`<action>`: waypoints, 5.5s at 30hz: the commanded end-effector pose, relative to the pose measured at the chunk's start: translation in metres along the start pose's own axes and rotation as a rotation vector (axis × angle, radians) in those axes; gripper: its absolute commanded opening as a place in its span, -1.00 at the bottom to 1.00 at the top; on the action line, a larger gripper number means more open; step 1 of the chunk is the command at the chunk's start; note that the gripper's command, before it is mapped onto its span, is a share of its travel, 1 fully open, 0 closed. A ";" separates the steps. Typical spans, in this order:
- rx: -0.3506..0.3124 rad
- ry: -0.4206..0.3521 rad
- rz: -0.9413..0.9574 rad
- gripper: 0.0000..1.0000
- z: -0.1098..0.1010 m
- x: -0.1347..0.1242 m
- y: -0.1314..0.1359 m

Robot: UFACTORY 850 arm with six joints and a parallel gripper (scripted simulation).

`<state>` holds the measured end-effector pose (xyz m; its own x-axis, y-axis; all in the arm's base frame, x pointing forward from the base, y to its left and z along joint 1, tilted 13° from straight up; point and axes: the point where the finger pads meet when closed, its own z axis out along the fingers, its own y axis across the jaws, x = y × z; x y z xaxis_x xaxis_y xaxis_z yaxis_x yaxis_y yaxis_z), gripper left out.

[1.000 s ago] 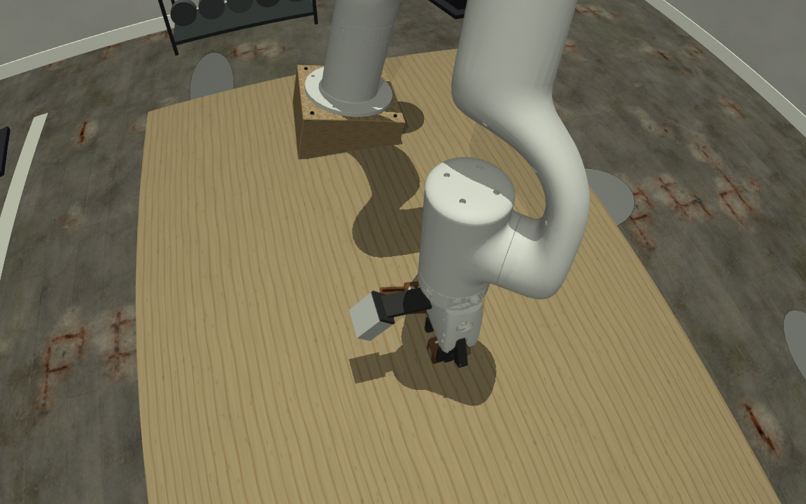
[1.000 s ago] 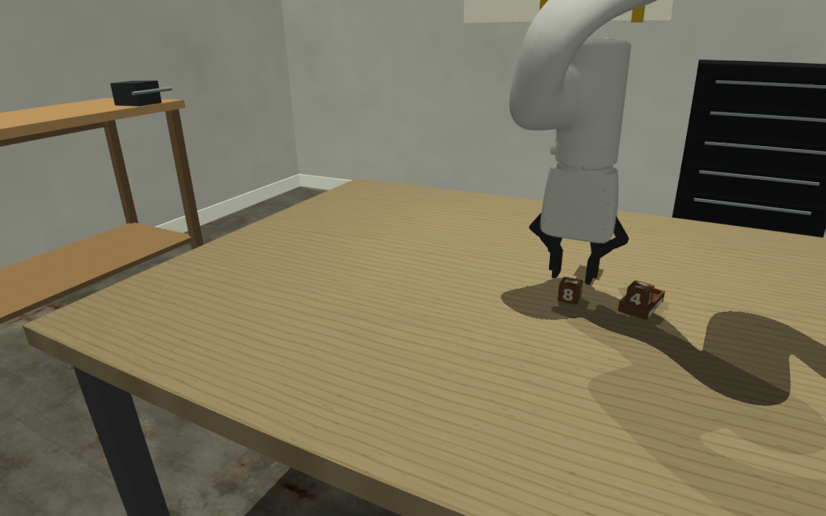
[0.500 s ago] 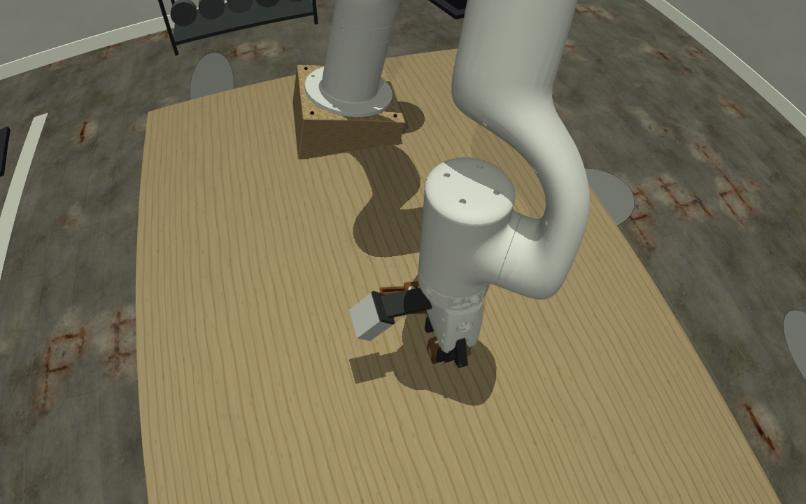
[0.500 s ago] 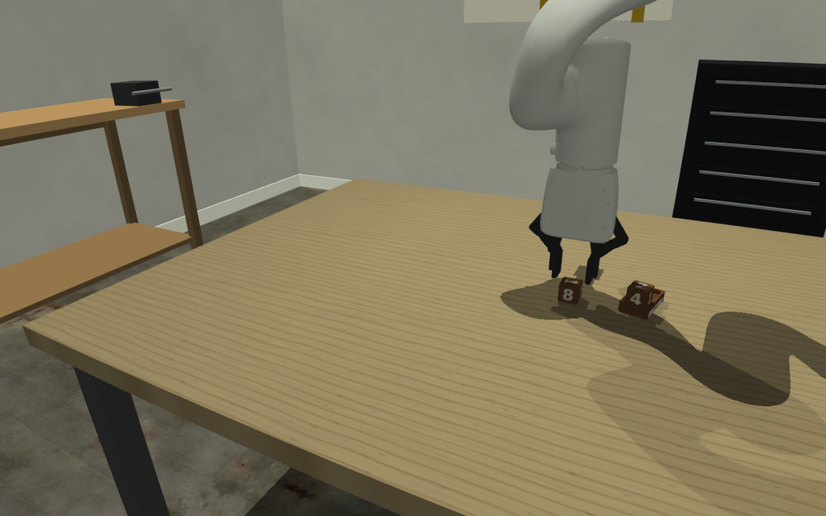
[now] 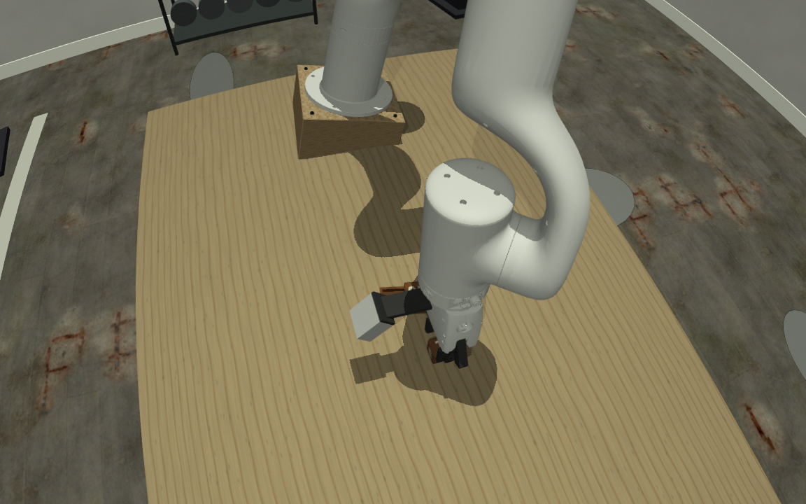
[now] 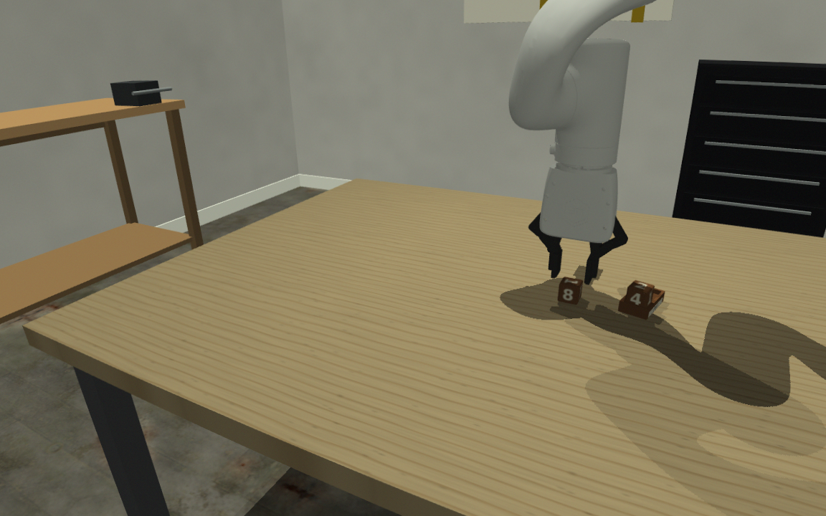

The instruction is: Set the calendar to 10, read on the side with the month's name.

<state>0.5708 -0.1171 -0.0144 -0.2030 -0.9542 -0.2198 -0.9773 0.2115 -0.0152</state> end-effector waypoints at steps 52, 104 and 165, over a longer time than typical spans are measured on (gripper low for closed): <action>0.002 0.000 0.000 -0.05 -0.051 0.000 -0.001; -0.022 0.330 0.002 -0.05 -0.048 -0.007 0.004; 0.002 0.960 0.001 -0.05 -0.042 -0.018 -0.001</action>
<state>0.5721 -0.1093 0.0295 -0.1670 -0.7211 0.6724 -0.9772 0.2116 -0.0157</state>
